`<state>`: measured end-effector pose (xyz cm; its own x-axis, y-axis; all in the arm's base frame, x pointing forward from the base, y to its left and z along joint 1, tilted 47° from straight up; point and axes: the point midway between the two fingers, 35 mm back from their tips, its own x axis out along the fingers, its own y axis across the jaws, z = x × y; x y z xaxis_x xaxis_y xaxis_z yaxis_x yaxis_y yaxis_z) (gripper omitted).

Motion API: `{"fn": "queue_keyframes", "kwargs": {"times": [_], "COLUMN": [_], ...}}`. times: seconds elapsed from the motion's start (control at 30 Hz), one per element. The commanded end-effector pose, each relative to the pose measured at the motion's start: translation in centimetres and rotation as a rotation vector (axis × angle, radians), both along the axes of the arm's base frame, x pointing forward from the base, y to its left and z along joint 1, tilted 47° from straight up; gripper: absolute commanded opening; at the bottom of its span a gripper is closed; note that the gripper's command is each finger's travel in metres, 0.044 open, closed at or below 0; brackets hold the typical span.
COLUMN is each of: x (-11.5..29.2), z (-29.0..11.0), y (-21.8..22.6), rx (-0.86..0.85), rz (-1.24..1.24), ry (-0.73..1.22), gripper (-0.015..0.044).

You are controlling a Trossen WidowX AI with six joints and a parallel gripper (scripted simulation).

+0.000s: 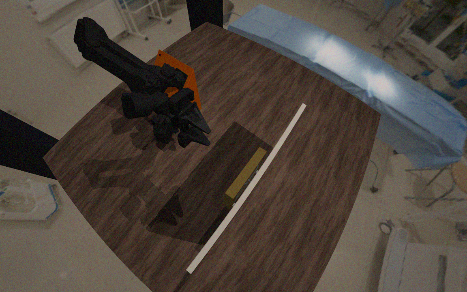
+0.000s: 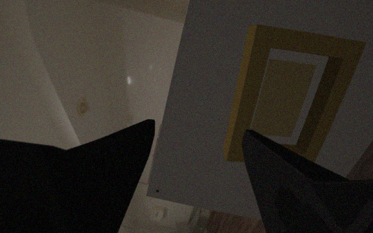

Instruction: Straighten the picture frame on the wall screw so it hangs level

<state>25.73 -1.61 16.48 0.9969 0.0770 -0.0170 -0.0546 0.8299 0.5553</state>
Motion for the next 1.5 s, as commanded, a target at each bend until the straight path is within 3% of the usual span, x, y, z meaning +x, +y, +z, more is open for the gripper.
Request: {"fn": "queue_keyframes", "kwargs": {"times": [0.0, 0.63, 1.47], "x": [0.9, 7.7, 9.6], "z": [0.0, -4.3, -4.5], "y": [-0.3, -3.5, -3.5], "rx": [0.007, 0.005, 0.005], "rz": [0.003, 0.003, 0.003], "ry": [0.008, 0.006, 0.005], "gripper": [0.026, 0.026, 0.026]}}
